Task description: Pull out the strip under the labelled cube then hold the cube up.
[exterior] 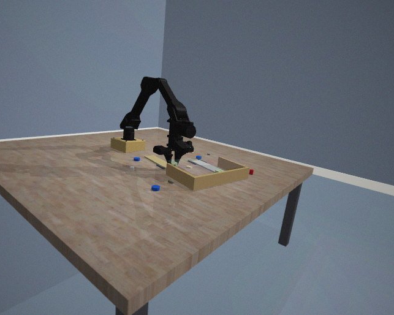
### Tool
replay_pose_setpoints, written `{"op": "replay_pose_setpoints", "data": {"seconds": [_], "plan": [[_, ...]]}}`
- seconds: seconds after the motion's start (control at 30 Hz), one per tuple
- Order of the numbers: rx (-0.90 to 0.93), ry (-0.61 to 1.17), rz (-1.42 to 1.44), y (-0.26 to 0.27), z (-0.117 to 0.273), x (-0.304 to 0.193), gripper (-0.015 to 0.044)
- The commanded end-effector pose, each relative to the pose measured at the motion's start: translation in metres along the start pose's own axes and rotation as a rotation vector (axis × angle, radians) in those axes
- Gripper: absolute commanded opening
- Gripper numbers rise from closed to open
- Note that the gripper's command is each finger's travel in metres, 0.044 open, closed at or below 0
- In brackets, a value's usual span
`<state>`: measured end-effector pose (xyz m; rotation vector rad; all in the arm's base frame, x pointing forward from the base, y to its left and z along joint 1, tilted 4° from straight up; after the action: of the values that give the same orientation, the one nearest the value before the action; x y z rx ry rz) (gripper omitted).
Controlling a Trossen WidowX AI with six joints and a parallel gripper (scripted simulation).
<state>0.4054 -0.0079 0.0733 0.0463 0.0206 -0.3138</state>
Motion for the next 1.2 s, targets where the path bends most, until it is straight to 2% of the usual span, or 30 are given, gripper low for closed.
{"op": "replay_pose_setpoints", "data": {"seconds": [0.0, 0.5, 1.17], "plan": [[0.000, 0.000, 0.000, -0.001, 0.002, -0.002, 0.0000], [-0.003, 0.007, 0.001, -0.017, 0.040, -0.054, 0.0000], [-0.004, 0.010, 0.000, -0.029, 0.045, -0.093, 0.0000]]}}
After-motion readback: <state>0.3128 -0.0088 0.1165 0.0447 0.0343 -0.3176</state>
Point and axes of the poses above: the point midway between the two fingers, 35 mm back from their tips, its own z axis back along the fingers, its own y axis across the jaws, x = y × z, the point moved 9 cm from there along z, back along the fingers, and after that the axes turned 11 degrees about -z, right-handed, at the moved point
